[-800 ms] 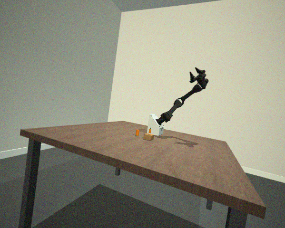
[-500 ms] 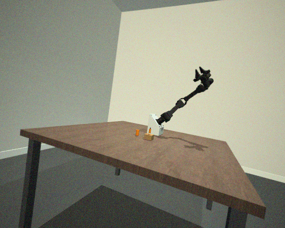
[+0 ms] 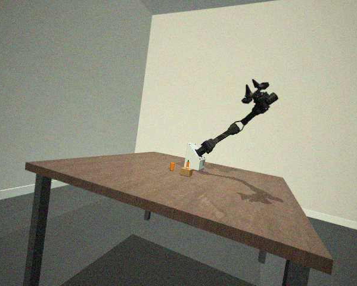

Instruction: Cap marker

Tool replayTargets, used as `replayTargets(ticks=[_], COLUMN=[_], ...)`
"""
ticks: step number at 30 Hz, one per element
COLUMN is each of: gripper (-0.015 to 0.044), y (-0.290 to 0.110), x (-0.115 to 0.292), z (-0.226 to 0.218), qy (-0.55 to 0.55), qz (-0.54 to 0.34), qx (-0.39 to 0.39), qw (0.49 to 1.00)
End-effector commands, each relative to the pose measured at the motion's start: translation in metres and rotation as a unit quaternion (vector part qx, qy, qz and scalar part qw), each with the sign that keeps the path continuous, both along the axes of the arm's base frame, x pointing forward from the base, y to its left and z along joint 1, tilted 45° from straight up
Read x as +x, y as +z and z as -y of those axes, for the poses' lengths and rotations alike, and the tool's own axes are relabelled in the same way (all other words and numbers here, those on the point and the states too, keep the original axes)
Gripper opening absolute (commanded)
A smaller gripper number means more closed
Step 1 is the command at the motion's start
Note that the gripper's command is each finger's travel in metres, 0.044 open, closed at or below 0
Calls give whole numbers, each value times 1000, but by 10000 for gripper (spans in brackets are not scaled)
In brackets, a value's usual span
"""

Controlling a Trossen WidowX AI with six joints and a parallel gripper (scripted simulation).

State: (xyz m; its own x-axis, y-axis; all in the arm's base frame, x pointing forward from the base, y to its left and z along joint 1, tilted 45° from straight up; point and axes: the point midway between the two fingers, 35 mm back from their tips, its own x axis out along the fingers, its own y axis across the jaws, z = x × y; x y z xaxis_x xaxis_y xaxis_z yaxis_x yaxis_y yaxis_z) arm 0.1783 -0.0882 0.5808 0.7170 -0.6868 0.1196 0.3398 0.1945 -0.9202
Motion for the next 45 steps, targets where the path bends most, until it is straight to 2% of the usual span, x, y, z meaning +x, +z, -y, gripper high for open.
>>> replayTargets(ticks=[1, 7, 15, 20, 26, 31, 36, 40, 43, 45], gripper=[240, 240, 240, 240, 240, 240, 240, 240, 240, 240], y=[-26, -78, -196, -282, -385, -469, -538, -586, -611, -619], x=[44, 112, 196, 223, 226, 207, 173, 133, 103, 92], z=[-7, -16, -12, -8, -4, -6, -15, -31, -46, -53], qy=[18, 58, 83, 69, 9, -84, -207, -344, -452, -496], qz=[-35, -82, -171, -220, -265, -284, -280, -254, -221, -205], qx=[14, 71, 223, 350, 513, 652, 762, 825, 836, 830], qw=[999, 992, 956, 908, 816, 698, 545, 368, 218, 152])
